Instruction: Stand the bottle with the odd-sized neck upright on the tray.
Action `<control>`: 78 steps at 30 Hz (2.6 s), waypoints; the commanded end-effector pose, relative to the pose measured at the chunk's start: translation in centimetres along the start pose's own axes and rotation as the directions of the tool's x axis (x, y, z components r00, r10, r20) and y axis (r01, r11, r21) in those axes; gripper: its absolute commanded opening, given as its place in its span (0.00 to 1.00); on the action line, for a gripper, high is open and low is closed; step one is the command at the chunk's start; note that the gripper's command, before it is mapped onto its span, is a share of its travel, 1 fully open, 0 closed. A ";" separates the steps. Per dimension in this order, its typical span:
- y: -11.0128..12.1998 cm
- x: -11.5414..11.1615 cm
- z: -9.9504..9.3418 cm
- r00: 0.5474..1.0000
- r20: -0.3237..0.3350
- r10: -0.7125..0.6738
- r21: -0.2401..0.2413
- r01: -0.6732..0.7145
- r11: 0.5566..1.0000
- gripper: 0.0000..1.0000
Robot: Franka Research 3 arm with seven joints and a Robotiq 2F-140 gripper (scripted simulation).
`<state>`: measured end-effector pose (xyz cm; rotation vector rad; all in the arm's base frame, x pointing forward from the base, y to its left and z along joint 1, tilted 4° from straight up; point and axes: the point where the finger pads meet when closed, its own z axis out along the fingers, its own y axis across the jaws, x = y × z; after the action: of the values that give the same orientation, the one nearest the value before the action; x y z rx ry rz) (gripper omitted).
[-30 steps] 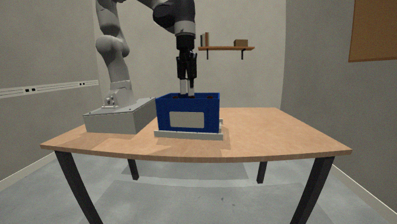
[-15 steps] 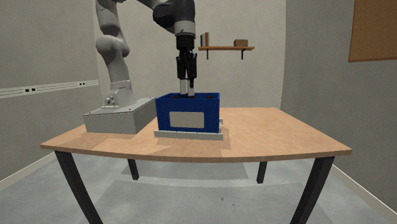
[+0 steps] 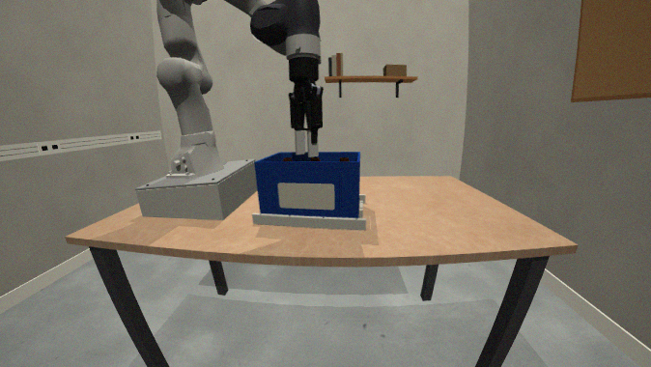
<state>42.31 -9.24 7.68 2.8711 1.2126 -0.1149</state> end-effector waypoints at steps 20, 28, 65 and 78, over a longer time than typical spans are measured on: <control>0.1 -0.1 0.1 1.000 -0.002 0.001 0.001 -0.001 1.000 0.44; 0.1 -0.1 0.1 1.000 -0.002 0.001 0.001 -0.001 1.000 0.44; 0.1 -0.1 2.7 1.000 -0.002 0.001 0.001 -0.001 1.000 0.44; 0.1 -0.1 3.8 1.000 -0.002 0.001 0.001 -0.001 1.000 0.44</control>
<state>41.84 -9.42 3.98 2.8761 1.2057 -0.1261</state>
